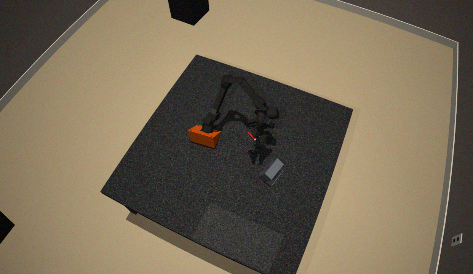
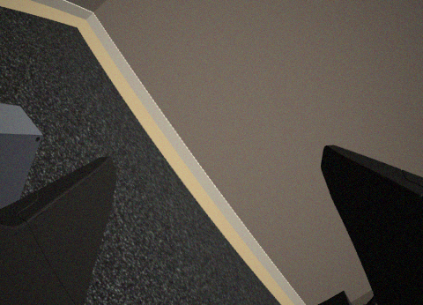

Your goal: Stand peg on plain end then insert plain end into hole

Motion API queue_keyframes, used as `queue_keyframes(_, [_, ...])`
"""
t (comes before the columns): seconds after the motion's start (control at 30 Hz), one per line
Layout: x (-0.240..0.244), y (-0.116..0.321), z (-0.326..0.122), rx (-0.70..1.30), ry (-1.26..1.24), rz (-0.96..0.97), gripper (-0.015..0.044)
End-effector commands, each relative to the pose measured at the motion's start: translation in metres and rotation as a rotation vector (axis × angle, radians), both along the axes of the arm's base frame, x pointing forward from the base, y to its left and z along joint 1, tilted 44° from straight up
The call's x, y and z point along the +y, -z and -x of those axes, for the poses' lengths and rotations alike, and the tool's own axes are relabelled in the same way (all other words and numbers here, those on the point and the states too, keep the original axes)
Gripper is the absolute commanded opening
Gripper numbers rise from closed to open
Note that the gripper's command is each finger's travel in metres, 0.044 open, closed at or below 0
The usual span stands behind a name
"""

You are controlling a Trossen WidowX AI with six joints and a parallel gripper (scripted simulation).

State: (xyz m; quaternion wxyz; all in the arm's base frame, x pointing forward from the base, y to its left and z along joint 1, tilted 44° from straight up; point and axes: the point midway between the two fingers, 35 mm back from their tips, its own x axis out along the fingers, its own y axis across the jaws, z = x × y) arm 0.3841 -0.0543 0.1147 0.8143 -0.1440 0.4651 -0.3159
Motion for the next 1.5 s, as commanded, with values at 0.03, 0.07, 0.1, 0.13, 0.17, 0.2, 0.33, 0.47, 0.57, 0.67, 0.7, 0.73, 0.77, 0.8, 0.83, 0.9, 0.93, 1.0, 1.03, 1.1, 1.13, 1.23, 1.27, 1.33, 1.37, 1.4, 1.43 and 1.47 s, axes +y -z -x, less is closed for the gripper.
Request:
queue_keyframes(0.03, [0.002, 0.003, 0.001, 0.011, -0.007, -0.018, 0.044])
queue_keyframes(0.07, [0.004, 0.006, 0.001, 0.024, -0.015, -0.041, 0.044])
queue_keyframes(0.1, [0.007, 0.01, 0.003, 0.04, -0.025, -0.069, 0.044])
queue_keyframes(0.13, [0.01, 0.014, 0.004, 0.057, -0.034, -0.098, 0.044])
queue_keyframes(0.17, [0.013, 0.018, 0.005, 0.073, -0.043, -0.126, 0.044])
queue_keyframes(0.2, [0.016, 0.021, 0.007, 0.089, -0.052, -0.154, 0.044])
queue_keyframes(0.33, [0.029, 0.035, 0.014, 0.152, -0.082, -0.27, 0.044])
queue_keyframes(0.47, [0.043, 0.046, 0.022, 0.213, -0.107, -0.389, 0.044])
queue_keyframes(0.57, [0.054, 0.052, 0.029, 0.258, -0.122, -0.479, 0.044])
queue_keyframes(0.67, [0.065, 0.057, 0.037, 0.301, -0.134, -0.571, 0.044])
queue_keyframes(0.7, [0.069, 0.058, 0.04, 0.316, -0.137, -0.602, 0.044])
queue_keyframes(0.73, [0.073, 0.059, 0.042, 0.33, -0.139, -0.633, 0.044])
queue_keyframes(0.77, [0.077, 0.06, 0.045, 0.343, -0.142, -0.664, 0.044])
queue_keyframes(0.8, [0.081, 0.061, 0.047, 0.357, -0.144, -0.696, 0.044])
queue_keyframes(0.83, [0.085, 0.062, 0.05, 0.37, -0.145, -0.727, 0.044])
queue_keyframes(0.9, [0.093, 0.062, 0.055, 0.396, -0.147, -0.791, 0.044])
queue_keyframes(0.93, [0.097, 0.062, 0.058, 0.409, -0.148, -0.823, 0.044])
queue_keyframes(1.0, [0.105, 0.062, 0.063, 0.433, -0.148, -0.887, 0.044])
queue_keyframes(1.03, [0.109, 0.061, 0.066, 0.445, -0.147, -0.919, 0.044])
queue_keyframes(1.1, [0.116, 0.059, 0.071, 0.468, -0.145, -0.984, 0.044])
queue_keyframes(1.13, [0.12, 0.058, 0.073, 0.479, -0.144, -1.017, 0.044])
queue_keyframes(1.23, [0.131, 0.054, 0.08, 0.511, -0.136, -1.115, 0.044])
queue_keyframes(1.27, [0.135, 0.052, 0.082, 0.521, -0.133, -1.148, 0.044])
queue_keyframes(1.33, [0.142, 0.048, 0.086, 0.54, -0.126, -1.215, 0.044])
queue_keyframes(1.37, [0.146, 0.046, 0.088, 0.549, -0.122, -1.248, 0.044])
queue_keyframes(1.4, [0.149, 0.043, 0.09, 0.557, -0.117, -1.282, 0.044])
queue_keyframes(1.43, [0.153, 0.041, 0.091, 0.565, -0.113, -1.315, 0.044])
queue_keyframes(1.47, [0.156, 0.038, 0.093, 0.573, -0.107, -1.349, 0.044])
